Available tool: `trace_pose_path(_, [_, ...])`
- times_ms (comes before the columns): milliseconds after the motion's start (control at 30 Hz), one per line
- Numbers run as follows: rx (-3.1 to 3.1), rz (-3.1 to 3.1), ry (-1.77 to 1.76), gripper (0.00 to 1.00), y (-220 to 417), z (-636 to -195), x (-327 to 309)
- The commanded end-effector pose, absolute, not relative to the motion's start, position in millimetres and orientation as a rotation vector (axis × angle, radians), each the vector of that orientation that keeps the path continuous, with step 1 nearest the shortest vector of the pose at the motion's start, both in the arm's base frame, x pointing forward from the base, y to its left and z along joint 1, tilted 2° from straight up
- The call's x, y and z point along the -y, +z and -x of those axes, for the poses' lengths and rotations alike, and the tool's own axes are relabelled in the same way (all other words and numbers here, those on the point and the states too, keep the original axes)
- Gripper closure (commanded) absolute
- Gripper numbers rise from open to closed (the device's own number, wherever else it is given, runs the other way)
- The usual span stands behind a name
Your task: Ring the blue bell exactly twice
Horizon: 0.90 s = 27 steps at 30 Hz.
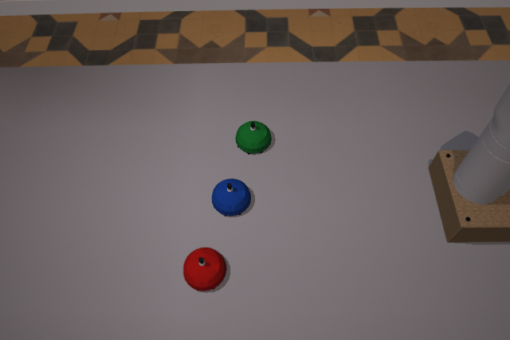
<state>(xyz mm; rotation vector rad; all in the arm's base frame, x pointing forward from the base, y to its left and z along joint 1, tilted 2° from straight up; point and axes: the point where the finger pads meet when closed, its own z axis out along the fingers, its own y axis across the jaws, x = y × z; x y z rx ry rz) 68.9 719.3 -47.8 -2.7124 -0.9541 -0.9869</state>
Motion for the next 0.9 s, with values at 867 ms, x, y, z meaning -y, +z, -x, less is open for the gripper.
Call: trace_pose_path(867, [-0.721, 3.065, -0.721, 0.00, 10, -451, -444])
